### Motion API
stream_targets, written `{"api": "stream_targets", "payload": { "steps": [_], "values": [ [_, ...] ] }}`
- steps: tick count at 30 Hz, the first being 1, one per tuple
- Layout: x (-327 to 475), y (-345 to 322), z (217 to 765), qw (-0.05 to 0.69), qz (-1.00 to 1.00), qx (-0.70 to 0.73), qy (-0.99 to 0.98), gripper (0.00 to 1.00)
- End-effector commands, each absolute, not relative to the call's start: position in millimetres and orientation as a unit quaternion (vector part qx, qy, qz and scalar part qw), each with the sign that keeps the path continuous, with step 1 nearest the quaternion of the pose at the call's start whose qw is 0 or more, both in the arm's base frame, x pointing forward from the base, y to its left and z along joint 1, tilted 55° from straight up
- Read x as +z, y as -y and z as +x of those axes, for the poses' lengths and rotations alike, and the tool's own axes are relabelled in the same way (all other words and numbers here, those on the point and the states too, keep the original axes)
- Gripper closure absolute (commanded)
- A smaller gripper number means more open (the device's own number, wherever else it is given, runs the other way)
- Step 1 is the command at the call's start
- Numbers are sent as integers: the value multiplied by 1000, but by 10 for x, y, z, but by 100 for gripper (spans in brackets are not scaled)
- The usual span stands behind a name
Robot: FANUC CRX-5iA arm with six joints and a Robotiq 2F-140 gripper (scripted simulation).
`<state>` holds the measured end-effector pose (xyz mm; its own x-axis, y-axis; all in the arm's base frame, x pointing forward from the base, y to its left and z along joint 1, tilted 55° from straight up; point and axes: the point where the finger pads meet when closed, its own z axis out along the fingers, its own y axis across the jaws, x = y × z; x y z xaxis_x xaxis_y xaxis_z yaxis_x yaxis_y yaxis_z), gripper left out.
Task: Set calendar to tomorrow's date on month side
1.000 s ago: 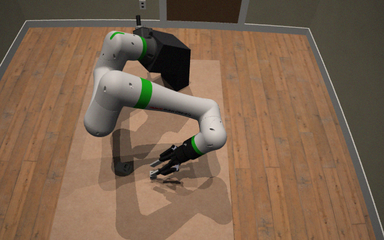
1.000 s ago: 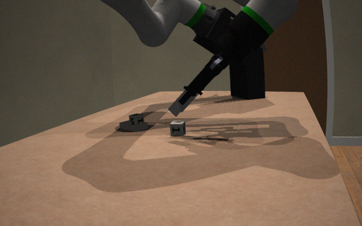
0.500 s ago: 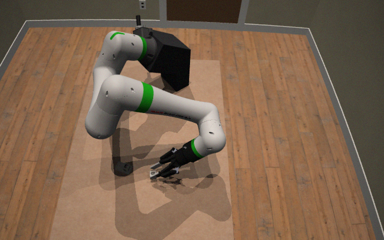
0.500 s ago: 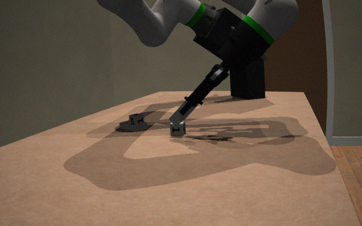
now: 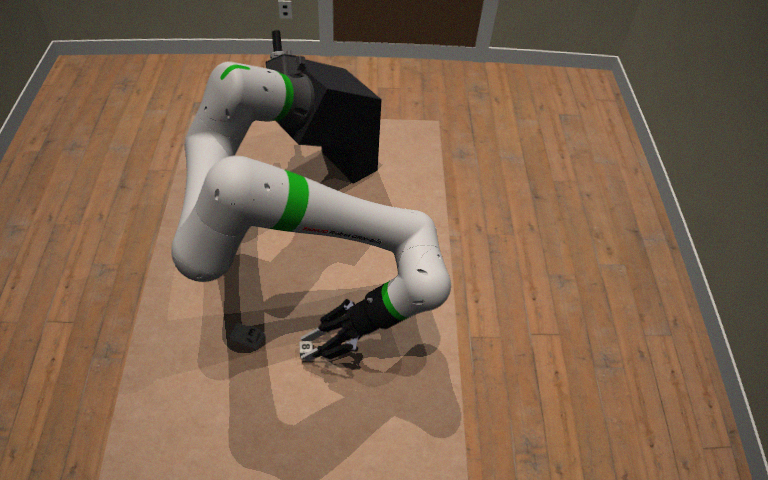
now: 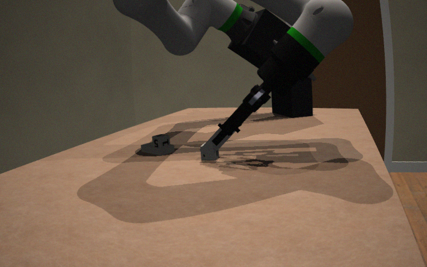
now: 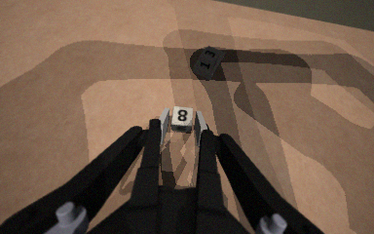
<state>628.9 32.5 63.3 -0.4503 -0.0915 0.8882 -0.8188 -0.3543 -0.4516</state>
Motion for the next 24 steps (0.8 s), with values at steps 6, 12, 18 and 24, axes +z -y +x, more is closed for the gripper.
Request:
{"api": "stream_targets", "payload": {
  "steps": [6, 12, 18, 24],
  "values": [
    [611, -304, 6312, 264, 453, 687, 503, 64],
    [605, -297, 6318, 264, 453, 687, 503, 64],
    [605, -297, 6318, 264, 453, 687, 503, 64],
    [605, -297, 6318, 264, 453, 687, 503, 64]
  ]
}}
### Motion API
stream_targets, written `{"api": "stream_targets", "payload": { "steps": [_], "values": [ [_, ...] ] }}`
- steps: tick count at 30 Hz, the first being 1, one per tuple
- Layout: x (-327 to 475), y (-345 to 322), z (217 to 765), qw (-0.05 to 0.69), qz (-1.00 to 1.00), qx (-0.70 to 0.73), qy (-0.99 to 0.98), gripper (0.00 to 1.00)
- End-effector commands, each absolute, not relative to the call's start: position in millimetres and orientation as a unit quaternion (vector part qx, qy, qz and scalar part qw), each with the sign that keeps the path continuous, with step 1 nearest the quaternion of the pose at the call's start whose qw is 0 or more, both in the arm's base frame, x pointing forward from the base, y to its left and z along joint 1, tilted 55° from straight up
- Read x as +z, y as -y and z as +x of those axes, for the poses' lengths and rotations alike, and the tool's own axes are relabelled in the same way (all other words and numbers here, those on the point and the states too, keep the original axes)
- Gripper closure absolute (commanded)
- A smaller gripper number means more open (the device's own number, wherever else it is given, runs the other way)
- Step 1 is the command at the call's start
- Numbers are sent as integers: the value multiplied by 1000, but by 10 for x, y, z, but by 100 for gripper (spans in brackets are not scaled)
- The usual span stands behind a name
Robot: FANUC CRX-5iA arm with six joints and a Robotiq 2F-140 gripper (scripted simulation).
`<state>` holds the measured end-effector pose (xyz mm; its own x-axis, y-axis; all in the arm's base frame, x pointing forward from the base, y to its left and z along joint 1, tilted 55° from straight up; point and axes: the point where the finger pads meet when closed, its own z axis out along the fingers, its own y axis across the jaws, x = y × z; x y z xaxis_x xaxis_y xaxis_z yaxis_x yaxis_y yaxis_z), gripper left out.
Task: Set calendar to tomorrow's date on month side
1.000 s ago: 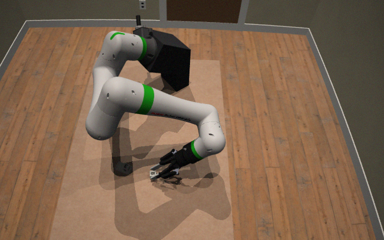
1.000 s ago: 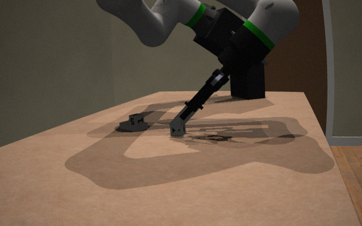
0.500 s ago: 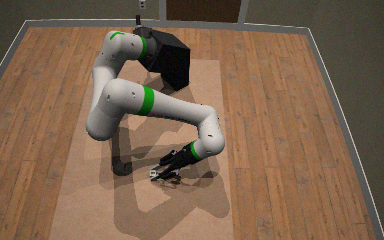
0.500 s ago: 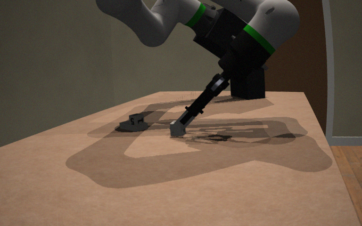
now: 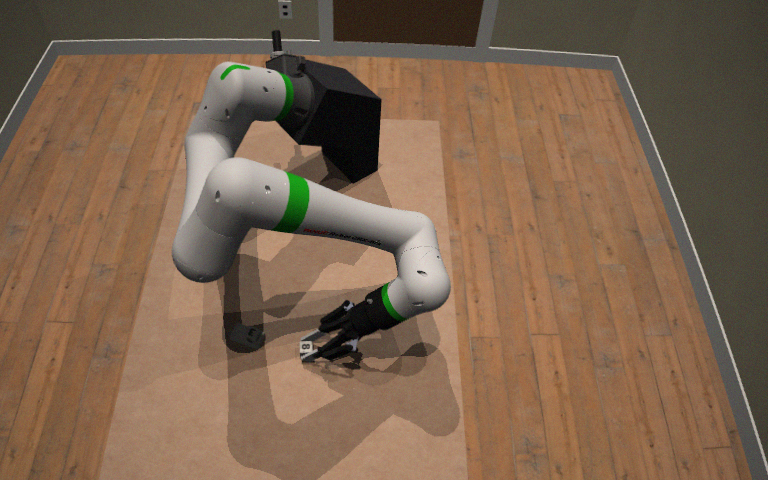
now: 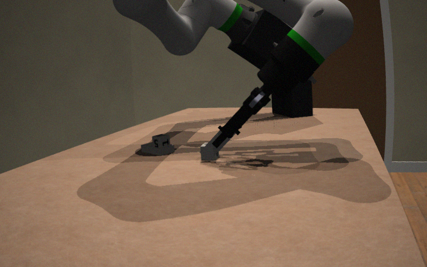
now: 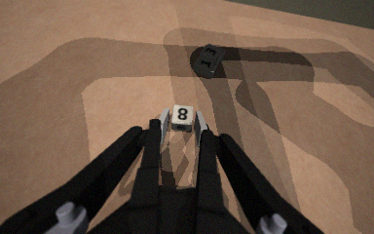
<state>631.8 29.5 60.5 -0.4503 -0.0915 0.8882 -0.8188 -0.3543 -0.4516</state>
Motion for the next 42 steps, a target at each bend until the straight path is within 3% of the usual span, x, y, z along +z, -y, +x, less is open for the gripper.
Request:
{"api": "stream_targets", "payload": {
  "steps": [1, 24, 25, 42],
  "values": [
    [605, -297, 6318, 264, 453, 687, 503, 64],
    [605, -297, 6318, 264, 453, 687, 503, 64],
    [605, -297, 6318, 264, 453, 687, 503, 75],
    [605, -297, 6318, 264, 453, 687, 503, 75]
  ]
}}
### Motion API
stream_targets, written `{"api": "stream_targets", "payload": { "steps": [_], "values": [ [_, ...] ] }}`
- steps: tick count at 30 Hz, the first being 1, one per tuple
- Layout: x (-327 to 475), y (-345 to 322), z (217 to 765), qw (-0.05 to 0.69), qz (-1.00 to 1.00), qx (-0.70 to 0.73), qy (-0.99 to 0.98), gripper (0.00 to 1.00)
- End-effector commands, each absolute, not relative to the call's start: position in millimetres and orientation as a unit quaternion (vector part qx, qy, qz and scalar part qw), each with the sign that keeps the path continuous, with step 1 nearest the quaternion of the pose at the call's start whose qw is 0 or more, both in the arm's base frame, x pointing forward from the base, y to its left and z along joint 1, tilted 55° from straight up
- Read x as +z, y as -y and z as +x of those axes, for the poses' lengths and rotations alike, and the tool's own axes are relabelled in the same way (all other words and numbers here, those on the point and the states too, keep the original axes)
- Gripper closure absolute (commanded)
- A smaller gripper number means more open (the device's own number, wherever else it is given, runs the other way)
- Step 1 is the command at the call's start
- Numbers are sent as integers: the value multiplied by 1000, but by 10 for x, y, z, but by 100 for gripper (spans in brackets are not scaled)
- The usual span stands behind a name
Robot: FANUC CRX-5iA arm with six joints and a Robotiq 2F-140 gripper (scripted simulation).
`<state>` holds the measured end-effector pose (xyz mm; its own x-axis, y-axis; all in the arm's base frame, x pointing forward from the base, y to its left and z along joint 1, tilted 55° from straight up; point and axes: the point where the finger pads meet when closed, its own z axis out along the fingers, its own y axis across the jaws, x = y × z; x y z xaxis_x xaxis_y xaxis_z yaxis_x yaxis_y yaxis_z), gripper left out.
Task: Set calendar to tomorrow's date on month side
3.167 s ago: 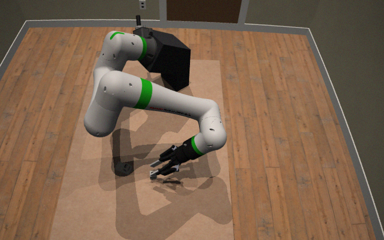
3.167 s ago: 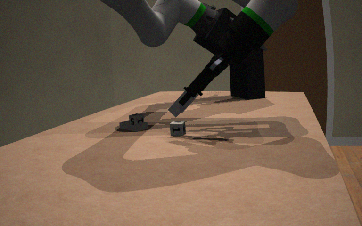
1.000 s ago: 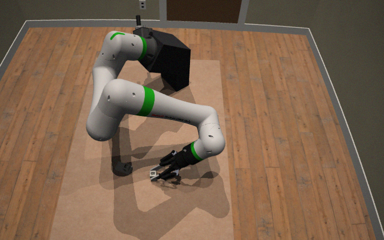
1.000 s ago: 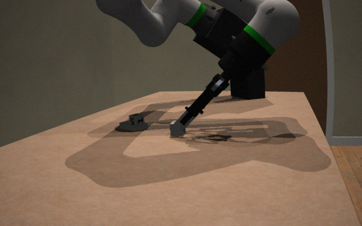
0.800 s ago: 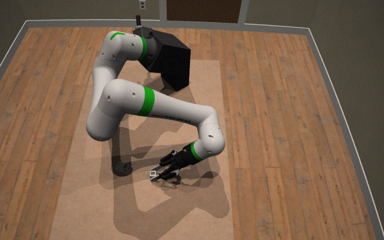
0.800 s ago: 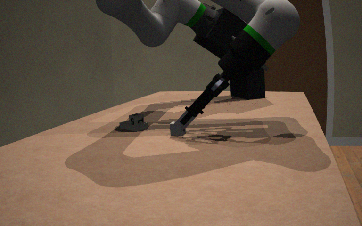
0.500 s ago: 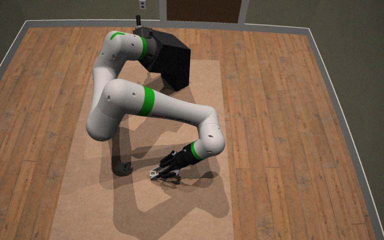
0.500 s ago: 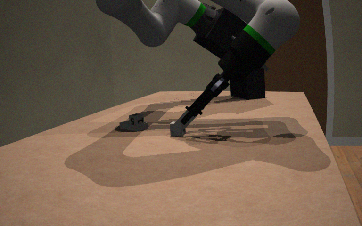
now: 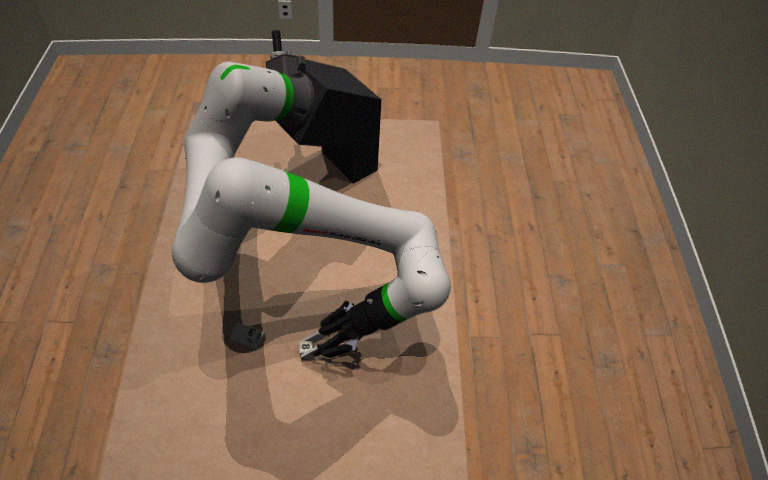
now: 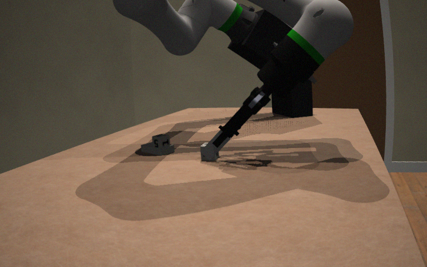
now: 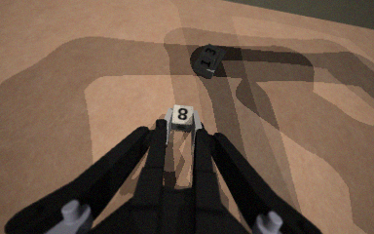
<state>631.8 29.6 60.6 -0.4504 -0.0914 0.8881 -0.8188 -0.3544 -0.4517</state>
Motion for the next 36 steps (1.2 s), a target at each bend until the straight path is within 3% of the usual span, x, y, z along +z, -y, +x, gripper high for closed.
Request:
{"api": "stream_targets", "payload": {
  "steps": [1, 36],
  "values": [
    [605, -297, 6318, 264, 453, 687, 503, 75],
    [876, -581, 6045, 264, 453, 687, 503, 75]
  ]
}}
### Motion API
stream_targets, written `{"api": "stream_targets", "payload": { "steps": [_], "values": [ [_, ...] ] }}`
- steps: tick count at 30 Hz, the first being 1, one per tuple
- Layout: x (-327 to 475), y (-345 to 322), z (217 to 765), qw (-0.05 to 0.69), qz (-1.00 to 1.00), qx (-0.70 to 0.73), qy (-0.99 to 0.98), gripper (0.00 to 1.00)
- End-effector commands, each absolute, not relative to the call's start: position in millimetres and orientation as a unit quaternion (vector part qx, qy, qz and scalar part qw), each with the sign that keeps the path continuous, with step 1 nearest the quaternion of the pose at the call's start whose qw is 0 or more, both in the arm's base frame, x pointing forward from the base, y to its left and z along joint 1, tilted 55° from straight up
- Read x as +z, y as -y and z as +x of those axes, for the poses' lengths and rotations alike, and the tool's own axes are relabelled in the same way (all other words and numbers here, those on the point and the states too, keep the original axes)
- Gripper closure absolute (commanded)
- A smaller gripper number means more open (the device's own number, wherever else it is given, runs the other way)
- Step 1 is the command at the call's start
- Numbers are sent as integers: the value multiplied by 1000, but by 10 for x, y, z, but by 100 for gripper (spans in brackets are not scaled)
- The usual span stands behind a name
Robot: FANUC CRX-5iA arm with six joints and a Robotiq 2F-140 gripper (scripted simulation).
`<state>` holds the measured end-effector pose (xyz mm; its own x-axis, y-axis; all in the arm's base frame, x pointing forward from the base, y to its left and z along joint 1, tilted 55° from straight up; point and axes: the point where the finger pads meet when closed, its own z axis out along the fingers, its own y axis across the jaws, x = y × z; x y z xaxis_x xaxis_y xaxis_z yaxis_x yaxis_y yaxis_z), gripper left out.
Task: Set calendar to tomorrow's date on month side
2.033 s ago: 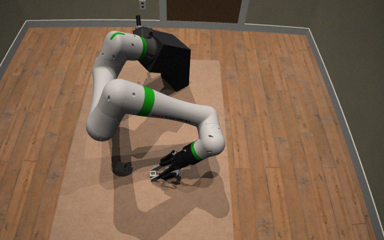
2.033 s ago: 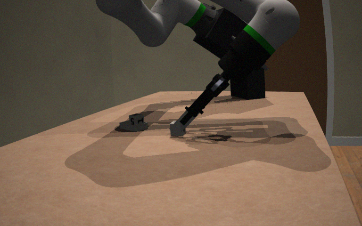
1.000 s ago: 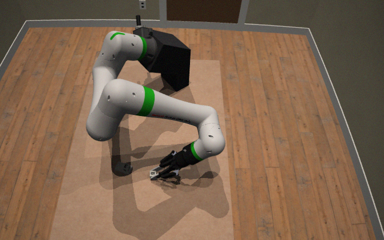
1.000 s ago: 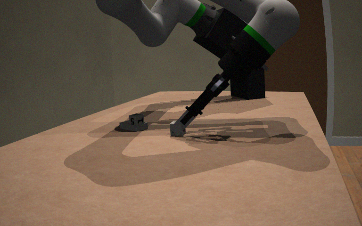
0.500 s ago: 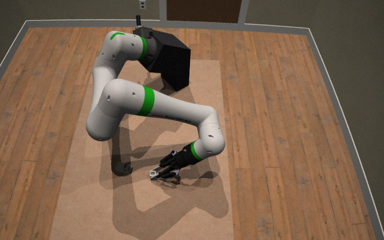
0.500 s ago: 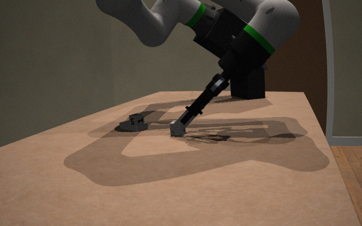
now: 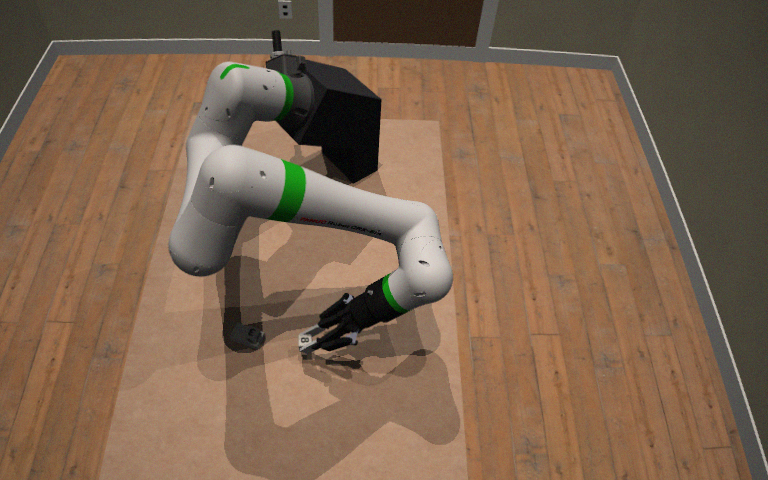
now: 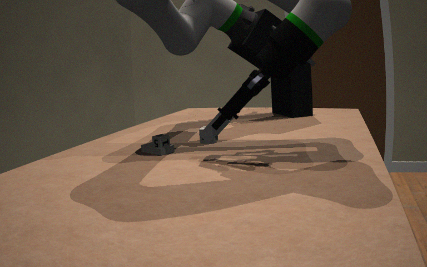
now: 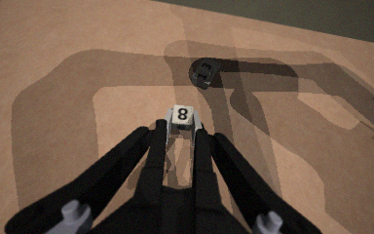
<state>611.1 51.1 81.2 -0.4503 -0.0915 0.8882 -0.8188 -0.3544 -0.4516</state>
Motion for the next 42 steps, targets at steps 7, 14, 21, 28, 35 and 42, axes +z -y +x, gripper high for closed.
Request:
{"api": "stream_targets", "payload": {
  "steps": [7, 14, 21, 28, 35, 42],
  "values": [
    [968, -676, 5953, 264, 453, 687, 503, 75],
    [1003, -713, 5918, 264, 453, 687, 503, 75],
    [1003, -712, 5919, 264, 453, 687, 503, 75],
    [1022, -697, 5928, 243, 481, 666, 515, 75],
    [1047, -702, 5899, 197, 539, 622, 533, 75],
    [1066, -692, 5893, 193, 543, 618, 535, 75]
  ]
}}
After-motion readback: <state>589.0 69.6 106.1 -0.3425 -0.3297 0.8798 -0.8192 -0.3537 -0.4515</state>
